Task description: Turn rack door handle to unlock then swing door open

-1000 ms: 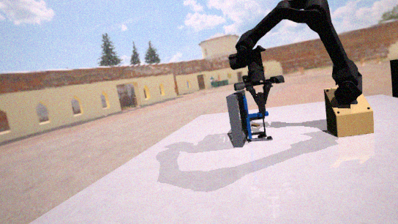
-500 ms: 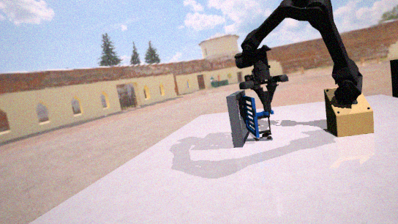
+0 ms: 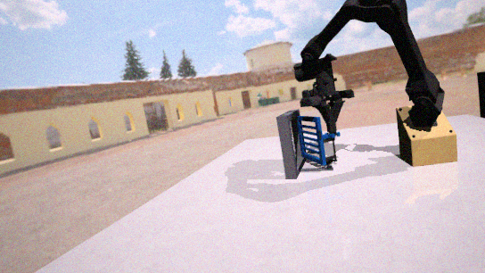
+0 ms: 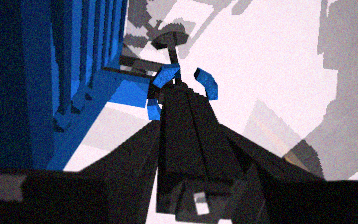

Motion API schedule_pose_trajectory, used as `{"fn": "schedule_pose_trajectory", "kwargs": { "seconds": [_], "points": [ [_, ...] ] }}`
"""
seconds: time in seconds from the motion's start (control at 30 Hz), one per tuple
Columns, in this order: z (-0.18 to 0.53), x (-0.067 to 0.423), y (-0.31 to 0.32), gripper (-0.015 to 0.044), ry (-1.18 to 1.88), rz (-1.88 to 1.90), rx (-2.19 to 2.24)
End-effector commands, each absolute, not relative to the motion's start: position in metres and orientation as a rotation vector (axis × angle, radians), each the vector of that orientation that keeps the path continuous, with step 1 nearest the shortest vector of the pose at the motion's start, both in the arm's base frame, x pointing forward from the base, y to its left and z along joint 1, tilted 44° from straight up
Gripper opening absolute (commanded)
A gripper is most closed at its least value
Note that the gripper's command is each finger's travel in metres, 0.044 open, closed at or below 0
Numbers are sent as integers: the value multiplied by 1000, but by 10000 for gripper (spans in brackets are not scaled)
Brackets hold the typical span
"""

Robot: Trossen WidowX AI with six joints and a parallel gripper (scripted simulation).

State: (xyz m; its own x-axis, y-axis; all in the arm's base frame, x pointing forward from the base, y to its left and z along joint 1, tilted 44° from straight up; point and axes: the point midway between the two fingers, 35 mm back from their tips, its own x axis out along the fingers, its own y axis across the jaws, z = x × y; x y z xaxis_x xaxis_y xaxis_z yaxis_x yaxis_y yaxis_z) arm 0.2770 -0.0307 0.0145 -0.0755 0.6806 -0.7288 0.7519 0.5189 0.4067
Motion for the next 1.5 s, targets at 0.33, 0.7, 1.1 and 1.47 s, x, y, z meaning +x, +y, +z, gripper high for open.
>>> {"fn": "schedule_pose_trajectory", "kwargs": {
  "seconds": [0.33,0.7,1.1,1.47],
  "points": [
    [-1,266,-47,25,1743,120,1026],
    [-14,260,-63,25,1701,262,900],
    [-30,256,-81,25,1647,412,761],
    [-46,258,-98,25,1583,555,621]
  ]
}}
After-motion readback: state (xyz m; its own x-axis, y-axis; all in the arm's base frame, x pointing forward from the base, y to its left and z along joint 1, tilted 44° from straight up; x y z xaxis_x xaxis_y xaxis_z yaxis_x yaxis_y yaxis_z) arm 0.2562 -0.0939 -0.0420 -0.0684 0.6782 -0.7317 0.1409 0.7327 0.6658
